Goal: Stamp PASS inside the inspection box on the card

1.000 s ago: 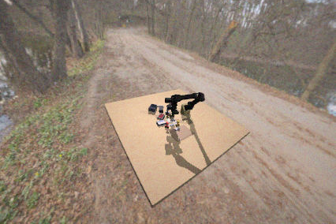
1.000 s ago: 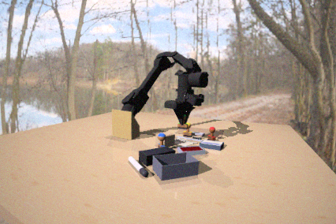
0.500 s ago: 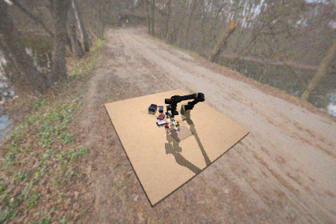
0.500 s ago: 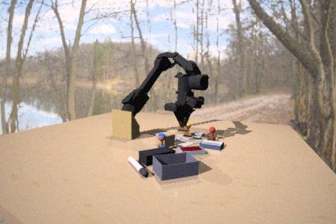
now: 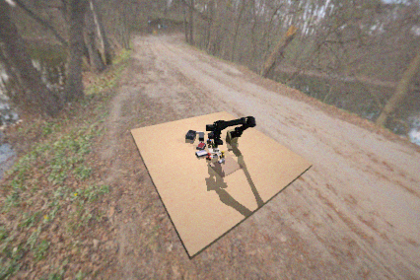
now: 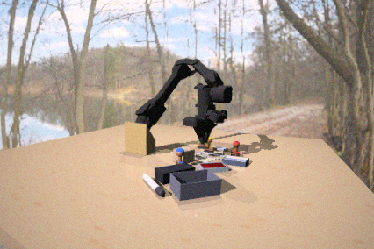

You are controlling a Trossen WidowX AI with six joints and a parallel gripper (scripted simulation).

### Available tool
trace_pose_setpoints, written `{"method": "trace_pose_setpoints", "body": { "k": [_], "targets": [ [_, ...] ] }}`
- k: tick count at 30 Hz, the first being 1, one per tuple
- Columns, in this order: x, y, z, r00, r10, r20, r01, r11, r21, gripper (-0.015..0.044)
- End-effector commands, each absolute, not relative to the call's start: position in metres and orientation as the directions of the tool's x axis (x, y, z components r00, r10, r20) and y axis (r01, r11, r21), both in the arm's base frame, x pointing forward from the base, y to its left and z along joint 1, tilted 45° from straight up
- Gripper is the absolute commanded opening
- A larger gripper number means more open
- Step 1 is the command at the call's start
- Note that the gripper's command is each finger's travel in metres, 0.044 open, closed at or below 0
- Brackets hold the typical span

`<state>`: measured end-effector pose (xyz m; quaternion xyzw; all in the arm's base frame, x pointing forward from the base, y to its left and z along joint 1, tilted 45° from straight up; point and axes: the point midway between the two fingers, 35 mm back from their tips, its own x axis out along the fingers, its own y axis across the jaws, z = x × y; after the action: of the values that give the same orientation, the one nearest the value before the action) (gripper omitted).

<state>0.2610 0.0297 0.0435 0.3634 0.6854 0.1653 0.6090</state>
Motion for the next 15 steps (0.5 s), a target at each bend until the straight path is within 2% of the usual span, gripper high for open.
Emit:
{"method": "trace_pose_setpoints", "body": {
  "k": [1,15],
  "targets": [
    [0.2596,0.0328,0.0409,0.002,0.703,-0.711,0.305,0.677,0.670,0.0000],
    [0.2593,0.0395,0.0345,0.004,0.704,-0.710,0.305,0.676,0.671,0.0000]
  ]
}}
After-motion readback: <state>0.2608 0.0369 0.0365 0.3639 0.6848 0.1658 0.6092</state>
